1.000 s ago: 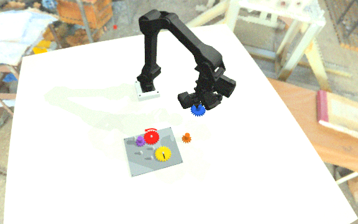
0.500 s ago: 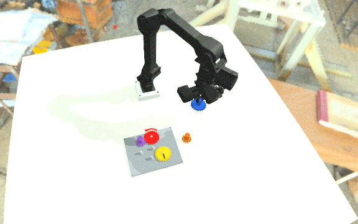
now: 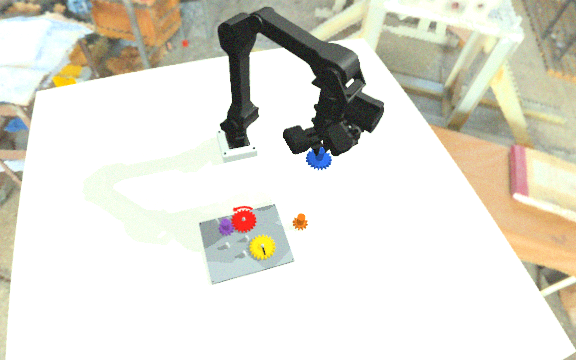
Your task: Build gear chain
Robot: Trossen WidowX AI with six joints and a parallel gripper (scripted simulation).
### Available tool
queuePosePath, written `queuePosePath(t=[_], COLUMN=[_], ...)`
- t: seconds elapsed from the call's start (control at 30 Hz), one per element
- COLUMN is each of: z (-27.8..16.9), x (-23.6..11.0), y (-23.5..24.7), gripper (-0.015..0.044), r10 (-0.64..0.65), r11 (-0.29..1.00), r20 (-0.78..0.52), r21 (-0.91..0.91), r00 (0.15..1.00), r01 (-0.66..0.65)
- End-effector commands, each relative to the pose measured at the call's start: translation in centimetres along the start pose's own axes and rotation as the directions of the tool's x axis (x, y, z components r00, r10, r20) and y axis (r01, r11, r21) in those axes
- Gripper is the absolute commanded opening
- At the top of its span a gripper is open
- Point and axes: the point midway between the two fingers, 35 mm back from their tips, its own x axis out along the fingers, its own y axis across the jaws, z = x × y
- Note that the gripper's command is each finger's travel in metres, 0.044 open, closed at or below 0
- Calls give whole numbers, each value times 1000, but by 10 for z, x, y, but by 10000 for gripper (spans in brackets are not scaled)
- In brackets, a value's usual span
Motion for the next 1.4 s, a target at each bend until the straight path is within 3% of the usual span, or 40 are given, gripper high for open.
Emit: queuePosePath(t=[0.0,1.37], z=[2,54], x=[-3,20], y=[-2,-74], gripper=[0,0], r10=[3,-9], r11=[1000,1000], r20=[8,19], r21=[-3,-1], r00=[1000,1000], r01=[-3,9])
